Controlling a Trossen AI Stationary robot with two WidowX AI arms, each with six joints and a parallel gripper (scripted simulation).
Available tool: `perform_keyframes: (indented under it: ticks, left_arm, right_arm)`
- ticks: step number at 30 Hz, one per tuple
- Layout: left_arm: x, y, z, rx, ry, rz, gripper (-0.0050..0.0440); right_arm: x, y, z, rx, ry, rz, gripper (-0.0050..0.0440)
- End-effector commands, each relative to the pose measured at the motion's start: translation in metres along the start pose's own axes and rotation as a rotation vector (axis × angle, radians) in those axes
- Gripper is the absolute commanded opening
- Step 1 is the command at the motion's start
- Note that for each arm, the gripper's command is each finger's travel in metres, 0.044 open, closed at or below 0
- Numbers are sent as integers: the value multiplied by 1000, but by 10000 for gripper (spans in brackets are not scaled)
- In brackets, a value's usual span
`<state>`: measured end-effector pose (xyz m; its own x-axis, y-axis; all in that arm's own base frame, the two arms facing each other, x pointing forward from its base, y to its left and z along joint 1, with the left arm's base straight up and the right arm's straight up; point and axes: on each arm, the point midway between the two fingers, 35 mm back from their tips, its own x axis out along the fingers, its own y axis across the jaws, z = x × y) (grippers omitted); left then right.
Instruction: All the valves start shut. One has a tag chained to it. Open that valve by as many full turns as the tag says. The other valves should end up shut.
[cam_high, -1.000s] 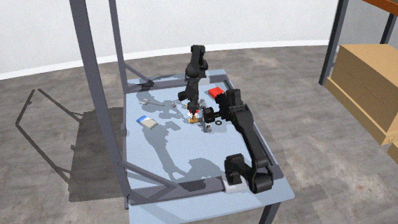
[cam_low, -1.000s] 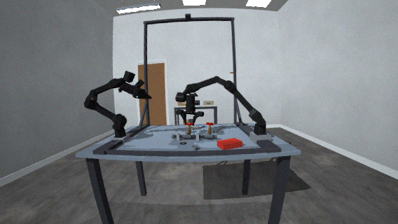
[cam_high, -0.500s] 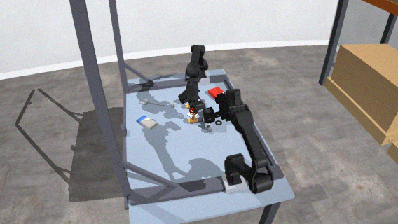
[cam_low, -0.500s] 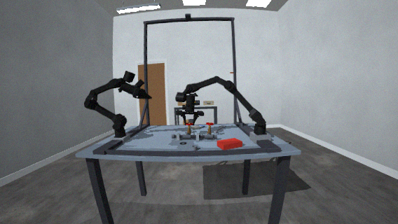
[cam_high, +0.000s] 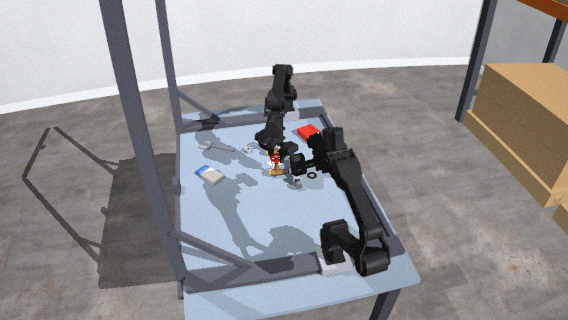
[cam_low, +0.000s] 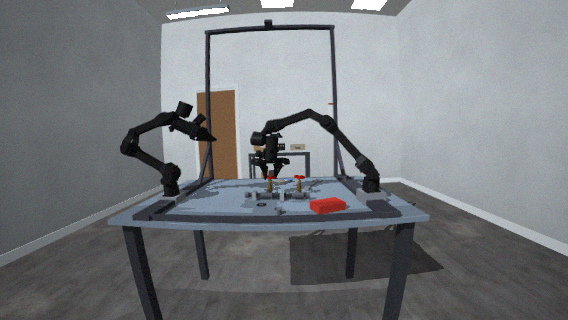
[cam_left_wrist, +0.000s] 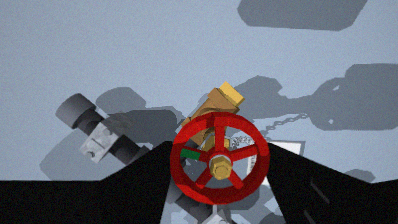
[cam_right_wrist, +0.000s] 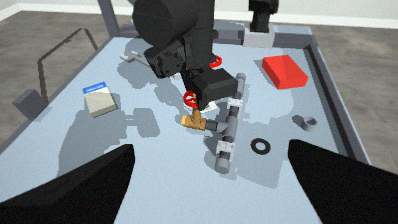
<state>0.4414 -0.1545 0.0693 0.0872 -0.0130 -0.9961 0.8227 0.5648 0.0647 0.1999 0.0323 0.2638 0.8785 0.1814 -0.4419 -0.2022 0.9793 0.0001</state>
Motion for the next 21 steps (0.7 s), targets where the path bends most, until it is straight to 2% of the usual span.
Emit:
perform_keyframes:
  ticks: [1,3,16,21]
  left_arm:
    - [-20,2,0,-166,-37,23,212]
    - [-20,2,0,-166,-37,23,212]
    - [-20,2,0,-562,-42,15,212]
    - [-19,2,0,-590,-40,14,212]
  right_arm:
    - [-3,0,5,-2,-16,1,400]
    - [-3,0,5,-2,-16,1,400]
    - [-3,0,5,-2,-16,1,400]
    - [-3,0,5,-2,-16,1,400]
